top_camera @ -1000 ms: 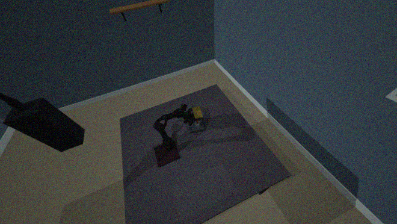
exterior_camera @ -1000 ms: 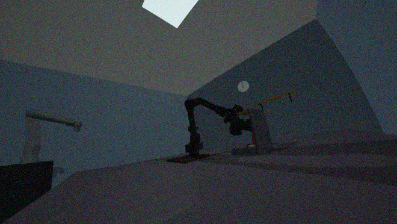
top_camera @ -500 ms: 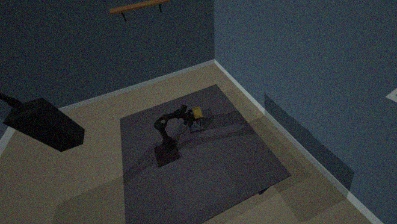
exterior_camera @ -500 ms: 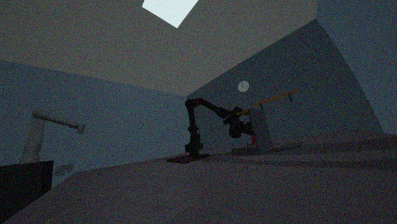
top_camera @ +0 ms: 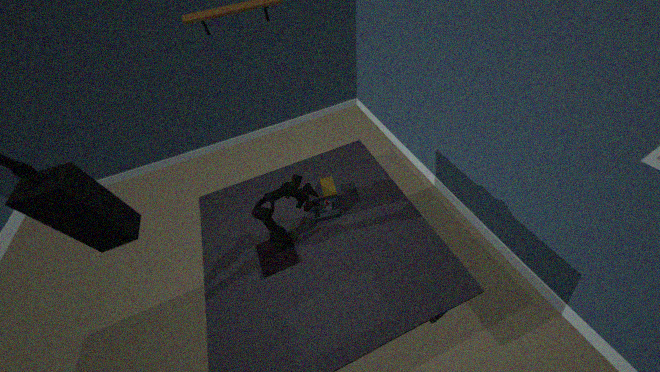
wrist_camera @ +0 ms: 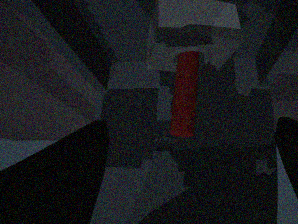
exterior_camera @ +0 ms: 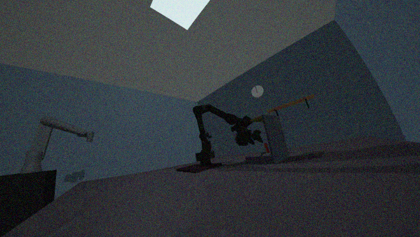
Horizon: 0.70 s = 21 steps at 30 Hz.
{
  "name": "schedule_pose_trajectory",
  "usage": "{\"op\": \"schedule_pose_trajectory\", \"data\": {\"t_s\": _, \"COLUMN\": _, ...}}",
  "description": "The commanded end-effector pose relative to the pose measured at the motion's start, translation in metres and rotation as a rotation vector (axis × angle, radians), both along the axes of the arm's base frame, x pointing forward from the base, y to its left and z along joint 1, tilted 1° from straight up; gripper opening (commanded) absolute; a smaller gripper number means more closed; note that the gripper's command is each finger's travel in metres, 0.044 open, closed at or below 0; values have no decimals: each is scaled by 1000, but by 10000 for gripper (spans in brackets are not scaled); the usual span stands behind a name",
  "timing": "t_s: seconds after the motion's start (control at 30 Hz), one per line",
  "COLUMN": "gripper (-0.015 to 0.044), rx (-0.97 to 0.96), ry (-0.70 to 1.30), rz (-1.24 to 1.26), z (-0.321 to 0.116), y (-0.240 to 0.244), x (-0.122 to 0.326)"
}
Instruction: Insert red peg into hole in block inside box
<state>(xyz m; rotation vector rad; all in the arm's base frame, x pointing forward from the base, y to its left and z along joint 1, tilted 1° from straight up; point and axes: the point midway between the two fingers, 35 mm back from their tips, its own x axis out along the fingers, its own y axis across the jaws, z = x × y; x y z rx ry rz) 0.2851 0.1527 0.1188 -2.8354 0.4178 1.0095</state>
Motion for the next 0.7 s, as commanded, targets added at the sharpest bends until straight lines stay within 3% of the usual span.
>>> {"op": "schedule_pose_trajectory", "data": {"t_s": 0.0, "gripper": 440, "rx": 14, "ry": -8, "rz": -1, "z": 13, "y": 6, "x": -16}}
{"op": "schedule_pose_trajectory", "data": {"t_s": 0.37, "gripper": 440, "rx": 11, "ry": -12, "rz": 1, "z": 41, "y": 10, "x": -60}}
{"op": "schedule_pose_trajectory", "data": {"t_s": 0.67, "gripper": 440, "rx": 10, "ry": -14, "rz": 2, "z": 43, "y": 10, "x": -62}}
